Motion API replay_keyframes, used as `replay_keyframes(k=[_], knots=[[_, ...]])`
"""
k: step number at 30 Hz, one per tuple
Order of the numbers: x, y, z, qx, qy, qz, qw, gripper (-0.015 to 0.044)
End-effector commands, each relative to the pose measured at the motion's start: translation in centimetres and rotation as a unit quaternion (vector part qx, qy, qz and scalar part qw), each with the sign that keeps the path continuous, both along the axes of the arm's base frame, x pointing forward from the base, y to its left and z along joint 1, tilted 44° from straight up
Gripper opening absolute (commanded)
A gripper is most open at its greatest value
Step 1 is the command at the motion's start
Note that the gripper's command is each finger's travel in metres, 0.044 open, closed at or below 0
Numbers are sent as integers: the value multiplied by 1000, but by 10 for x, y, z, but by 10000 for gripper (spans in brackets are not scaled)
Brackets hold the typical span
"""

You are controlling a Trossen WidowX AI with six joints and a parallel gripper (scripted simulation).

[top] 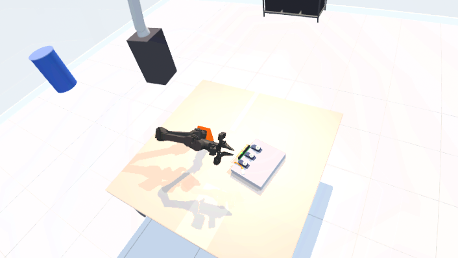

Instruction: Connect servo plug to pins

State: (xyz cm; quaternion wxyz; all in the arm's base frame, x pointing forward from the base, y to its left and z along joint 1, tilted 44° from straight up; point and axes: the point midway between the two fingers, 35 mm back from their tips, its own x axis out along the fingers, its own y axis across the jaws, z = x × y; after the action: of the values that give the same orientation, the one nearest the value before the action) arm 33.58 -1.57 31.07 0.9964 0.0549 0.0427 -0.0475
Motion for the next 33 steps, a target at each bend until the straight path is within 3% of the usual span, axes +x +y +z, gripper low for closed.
replay_keyframes(k=[1,16,33], knots=[[13,-7,-16,26,47,-26,998,115],[42,-41,-79,114,228,-180,950,115],[43,-80,-143,119,378,-394,829,115]])
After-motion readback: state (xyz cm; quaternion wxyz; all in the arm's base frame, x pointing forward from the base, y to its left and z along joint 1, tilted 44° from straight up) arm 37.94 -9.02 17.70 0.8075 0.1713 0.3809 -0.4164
